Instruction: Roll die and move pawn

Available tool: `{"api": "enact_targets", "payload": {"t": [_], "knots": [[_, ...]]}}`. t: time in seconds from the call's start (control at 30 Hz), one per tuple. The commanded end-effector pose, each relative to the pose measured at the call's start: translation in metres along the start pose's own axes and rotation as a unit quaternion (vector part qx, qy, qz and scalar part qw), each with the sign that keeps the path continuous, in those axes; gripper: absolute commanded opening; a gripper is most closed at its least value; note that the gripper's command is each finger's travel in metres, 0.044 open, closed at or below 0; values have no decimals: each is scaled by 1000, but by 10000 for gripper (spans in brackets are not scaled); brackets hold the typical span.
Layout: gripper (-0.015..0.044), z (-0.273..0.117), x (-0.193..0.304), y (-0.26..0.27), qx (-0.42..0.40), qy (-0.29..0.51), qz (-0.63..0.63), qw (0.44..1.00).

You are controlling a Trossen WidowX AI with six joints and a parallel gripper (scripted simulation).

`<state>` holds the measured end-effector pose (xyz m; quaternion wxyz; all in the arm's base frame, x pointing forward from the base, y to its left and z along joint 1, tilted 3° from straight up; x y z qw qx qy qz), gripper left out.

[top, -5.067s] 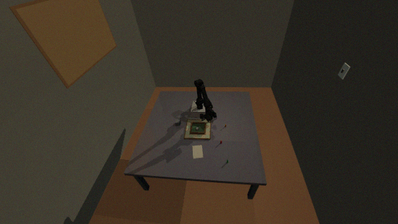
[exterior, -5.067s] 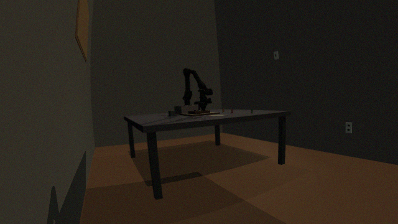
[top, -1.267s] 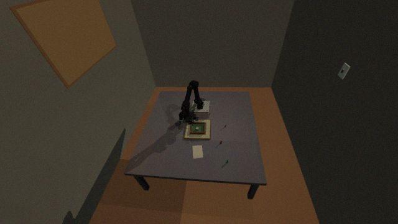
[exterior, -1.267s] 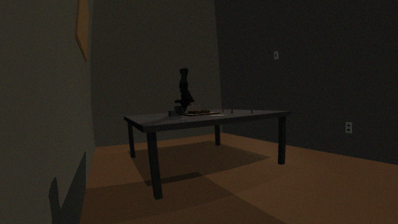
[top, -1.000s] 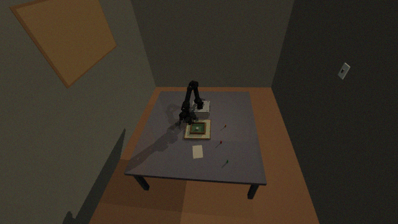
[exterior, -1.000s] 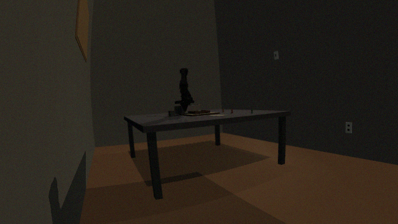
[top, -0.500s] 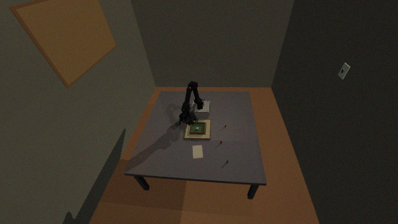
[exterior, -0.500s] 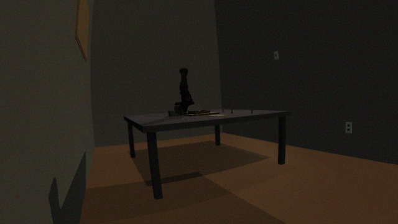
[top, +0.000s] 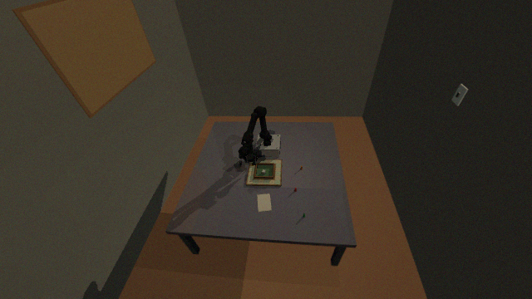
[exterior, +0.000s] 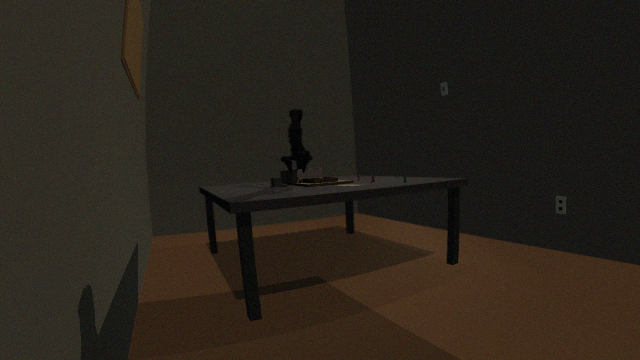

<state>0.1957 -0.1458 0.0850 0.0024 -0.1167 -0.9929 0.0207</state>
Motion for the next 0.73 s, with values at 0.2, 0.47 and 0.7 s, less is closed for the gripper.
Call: {"api": "enact_targets", "payload": {"t": [0.2, 0.47, 0.7], "knots": [[440, -52, 21, 63, -4, 7, 38, 999], [440, -83, 54, 102, -4, 9, 68, 998], [440, -78, 47, 97, -4, 6, 58, 998]]}}
Point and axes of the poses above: the point midway between the two fingers, 35 mm back from their tips, its own z axis out along the fingers, its own y axis across the jaws, x = y × z, the point moved 7 cm from there along -z, back along the fingers, and after that the axes turned 13 degrees about z, right-handed, at the moved point
